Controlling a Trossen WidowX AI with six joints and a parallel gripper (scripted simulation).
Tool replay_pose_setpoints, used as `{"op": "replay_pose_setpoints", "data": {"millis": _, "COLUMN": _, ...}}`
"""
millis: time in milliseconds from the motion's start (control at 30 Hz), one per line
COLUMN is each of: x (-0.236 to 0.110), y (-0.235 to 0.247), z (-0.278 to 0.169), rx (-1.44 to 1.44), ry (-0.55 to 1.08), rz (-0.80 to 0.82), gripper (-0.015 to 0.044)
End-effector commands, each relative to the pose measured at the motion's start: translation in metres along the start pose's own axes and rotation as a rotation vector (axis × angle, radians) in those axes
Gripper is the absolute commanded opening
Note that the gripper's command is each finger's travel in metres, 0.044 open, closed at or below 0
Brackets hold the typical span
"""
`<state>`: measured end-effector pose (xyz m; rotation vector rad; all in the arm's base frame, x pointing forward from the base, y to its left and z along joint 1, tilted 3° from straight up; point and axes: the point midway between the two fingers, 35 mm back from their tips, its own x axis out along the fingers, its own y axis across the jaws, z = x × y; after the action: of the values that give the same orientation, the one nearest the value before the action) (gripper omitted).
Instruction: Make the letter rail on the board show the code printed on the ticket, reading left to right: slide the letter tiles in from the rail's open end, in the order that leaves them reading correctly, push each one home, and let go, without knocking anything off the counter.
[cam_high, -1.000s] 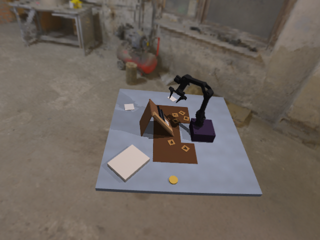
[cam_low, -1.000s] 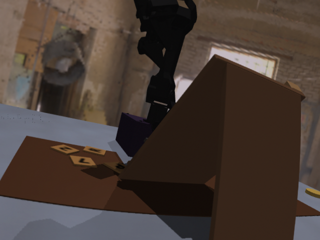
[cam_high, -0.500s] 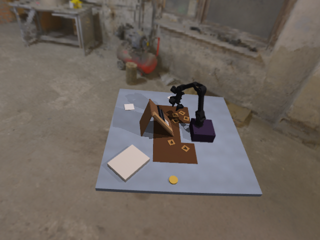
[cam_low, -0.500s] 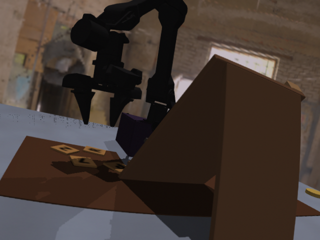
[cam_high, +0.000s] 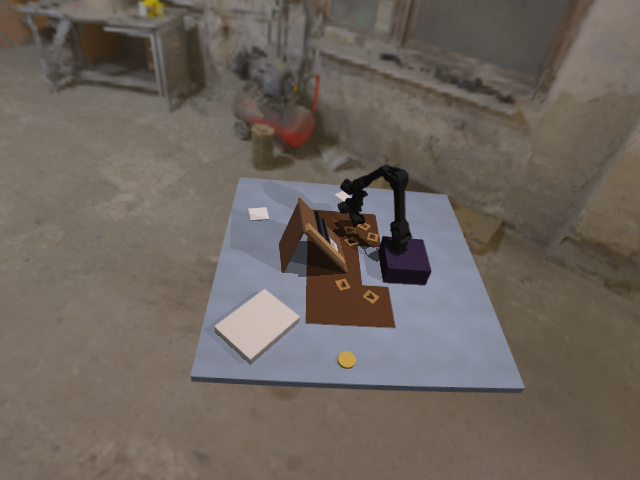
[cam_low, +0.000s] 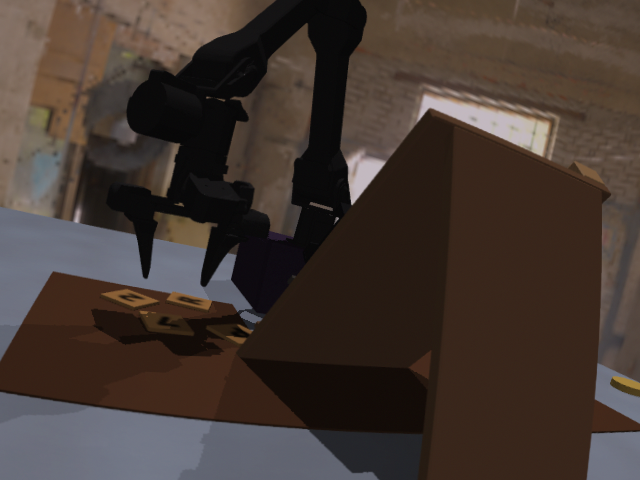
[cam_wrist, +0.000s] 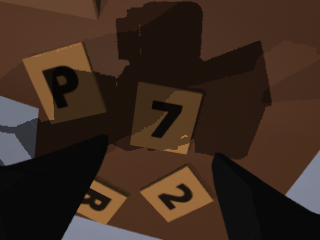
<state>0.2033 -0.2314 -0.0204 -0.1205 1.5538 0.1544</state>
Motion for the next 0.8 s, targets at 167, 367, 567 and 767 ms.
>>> {"op": "replay_pose_setpoints", "data": {"millis": 167, "x": 0.032, "y": -0.001, "z": 0.000, "rx": 0.009, "ry": 0.006, "rz": -0.002, "gripper": 0.0340}}
{"op": "replay_pose_setpoints", "data": {"millis": 367, "x": 0.033, "y": -0.001, "z": 0.001, "rx": 0.009, "ry": 0.006, "rz": -0.002, "gripper": 0.0340}}
{"op": "replay_pose_setpoints", "data": {"millis": 567, "x": 0.033, "y": -0.001, "z": 0.001, "rx": 0.009, "ry": 0.006, "rz": -0.002, "gripper": 0.0340}}
{"op": "replay_pose_setpoints", "data": {"millis": 767, "x": 0.039, "y": -0.001, "z": 0.001, "rx": 0.009, "ry": 0.006, "rz": -0.002, "gripper": 0.0340}}
